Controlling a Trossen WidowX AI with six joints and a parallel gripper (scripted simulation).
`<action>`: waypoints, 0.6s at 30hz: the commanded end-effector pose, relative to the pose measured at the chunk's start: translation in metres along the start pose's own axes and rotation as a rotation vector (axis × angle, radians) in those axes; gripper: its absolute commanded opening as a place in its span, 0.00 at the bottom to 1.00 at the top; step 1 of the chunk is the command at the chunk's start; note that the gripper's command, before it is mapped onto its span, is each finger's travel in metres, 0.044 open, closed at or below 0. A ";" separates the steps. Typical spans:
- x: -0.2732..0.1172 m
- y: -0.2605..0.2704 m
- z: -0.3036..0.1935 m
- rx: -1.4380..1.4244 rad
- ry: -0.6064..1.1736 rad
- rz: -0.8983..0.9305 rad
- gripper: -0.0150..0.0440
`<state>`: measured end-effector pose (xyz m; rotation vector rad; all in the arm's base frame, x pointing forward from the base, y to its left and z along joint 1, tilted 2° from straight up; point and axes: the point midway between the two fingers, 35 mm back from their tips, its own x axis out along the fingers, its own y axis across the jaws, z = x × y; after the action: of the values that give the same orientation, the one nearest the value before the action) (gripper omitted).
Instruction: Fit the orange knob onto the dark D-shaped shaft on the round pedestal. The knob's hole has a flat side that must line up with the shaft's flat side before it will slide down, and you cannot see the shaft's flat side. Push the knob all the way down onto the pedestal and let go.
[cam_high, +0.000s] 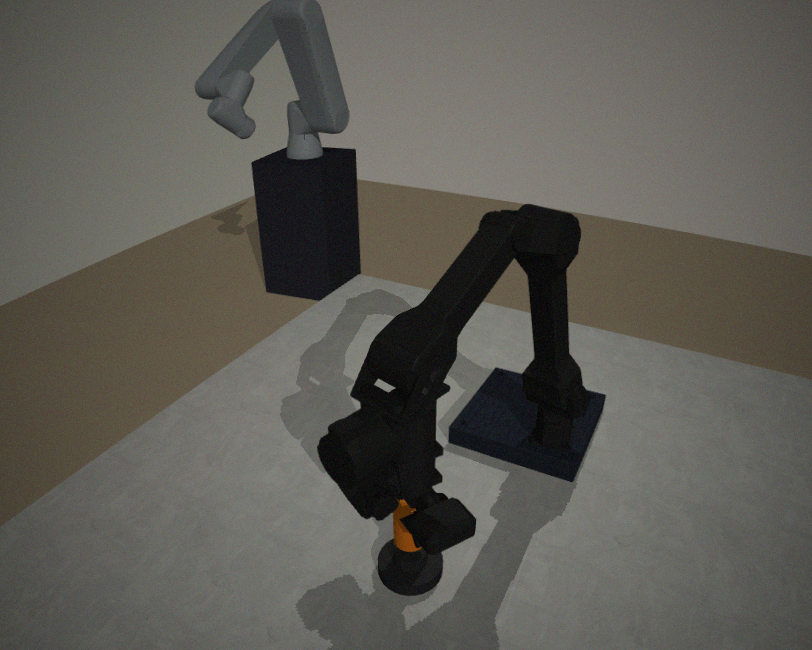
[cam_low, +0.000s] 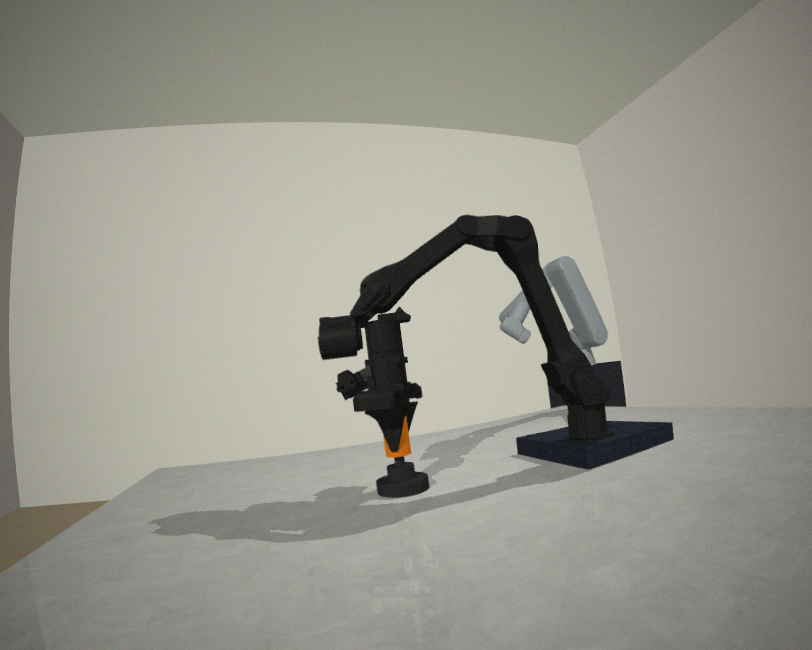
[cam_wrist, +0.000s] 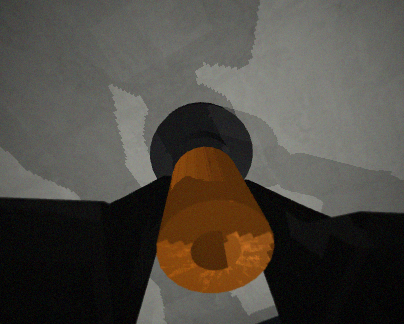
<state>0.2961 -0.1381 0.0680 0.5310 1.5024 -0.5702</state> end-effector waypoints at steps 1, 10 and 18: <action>0.000 0.000 0.000 -0.014 -0.002 -0.002 0.25; 0.001 0.000 0.000 -0.017 -0.002 -0.002 0.25; 0.001 0.000 0.000 0.030 -0.002 -0.002 0.25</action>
<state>0.2960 -0.1385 0.0673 0.5288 1.5019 -0.5711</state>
